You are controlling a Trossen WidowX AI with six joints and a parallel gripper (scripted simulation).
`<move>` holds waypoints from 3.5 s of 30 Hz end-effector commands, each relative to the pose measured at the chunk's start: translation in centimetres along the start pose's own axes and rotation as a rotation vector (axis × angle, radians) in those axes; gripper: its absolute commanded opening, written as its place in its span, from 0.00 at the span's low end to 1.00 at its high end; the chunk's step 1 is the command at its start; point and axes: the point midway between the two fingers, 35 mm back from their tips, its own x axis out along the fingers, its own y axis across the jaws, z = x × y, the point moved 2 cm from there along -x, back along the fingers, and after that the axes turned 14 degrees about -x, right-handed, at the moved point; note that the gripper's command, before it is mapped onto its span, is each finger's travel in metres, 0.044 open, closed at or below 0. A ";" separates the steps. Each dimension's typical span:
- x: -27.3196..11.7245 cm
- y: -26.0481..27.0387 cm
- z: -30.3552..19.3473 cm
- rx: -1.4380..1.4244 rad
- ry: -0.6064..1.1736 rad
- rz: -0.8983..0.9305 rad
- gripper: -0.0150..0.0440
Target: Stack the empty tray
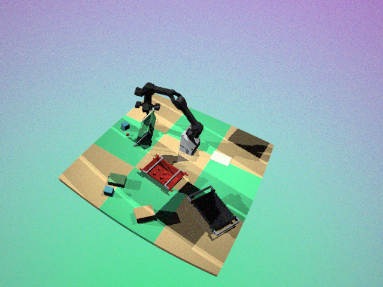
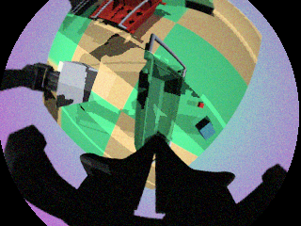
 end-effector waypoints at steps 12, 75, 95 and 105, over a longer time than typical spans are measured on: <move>3.7 -0.5 -0.2 -0.017 0.011 0.000 0.25; 4.5 3.7 0.7 -0.010 0.001 0.009 0.25; 4.5 3.7 0.7 -0.010 0.001 0.009 0.25; 4.5 3.7 0.7 -0.010 0.001 0.009 0.25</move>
